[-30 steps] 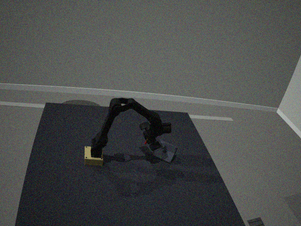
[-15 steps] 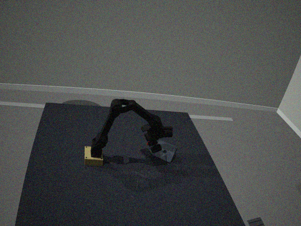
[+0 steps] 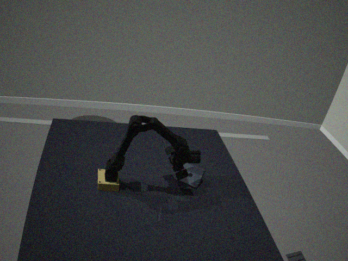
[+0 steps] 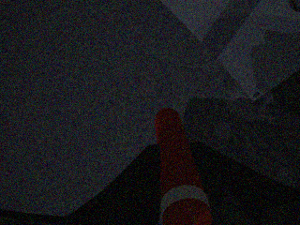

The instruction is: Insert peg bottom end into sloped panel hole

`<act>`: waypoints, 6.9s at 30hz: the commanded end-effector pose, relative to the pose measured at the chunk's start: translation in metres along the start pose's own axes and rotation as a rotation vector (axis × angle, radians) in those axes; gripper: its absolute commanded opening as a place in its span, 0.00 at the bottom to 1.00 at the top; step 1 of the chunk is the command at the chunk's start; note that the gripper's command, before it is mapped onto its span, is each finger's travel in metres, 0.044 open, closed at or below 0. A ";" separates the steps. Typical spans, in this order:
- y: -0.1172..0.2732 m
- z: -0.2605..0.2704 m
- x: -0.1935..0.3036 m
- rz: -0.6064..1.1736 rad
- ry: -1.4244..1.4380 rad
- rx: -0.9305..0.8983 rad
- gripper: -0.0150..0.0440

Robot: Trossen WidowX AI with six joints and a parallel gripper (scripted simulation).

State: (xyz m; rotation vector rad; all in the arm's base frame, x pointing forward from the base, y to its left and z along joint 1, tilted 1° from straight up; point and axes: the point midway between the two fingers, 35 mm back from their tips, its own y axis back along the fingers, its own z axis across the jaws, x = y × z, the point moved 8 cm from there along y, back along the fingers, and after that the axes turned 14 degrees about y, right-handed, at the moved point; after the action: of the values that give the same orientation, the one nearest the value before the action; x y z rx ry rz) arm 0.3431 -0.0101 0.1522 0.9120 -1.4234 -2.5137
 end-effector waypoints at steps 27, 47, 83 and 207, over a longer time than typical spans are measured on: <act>0.020 -0.036 0.018 -0.171 -0.023 -0.030 0.25; 0.035 -0.059 0.033 -0.287 -0.034 -0.034 0.25; 0.053 -0.089 0.056 -0.461 -0.036 -0.018 0.25; -0.027 -0.095 0.016 -0.523 -0.014 -0.013 0.25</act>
State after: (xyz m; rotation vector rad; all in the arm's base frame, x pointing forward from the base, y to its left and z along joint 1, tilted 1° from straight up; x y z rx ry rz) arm 0.3862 -0.0736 0.0890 1.4314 -1.2965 -2.8751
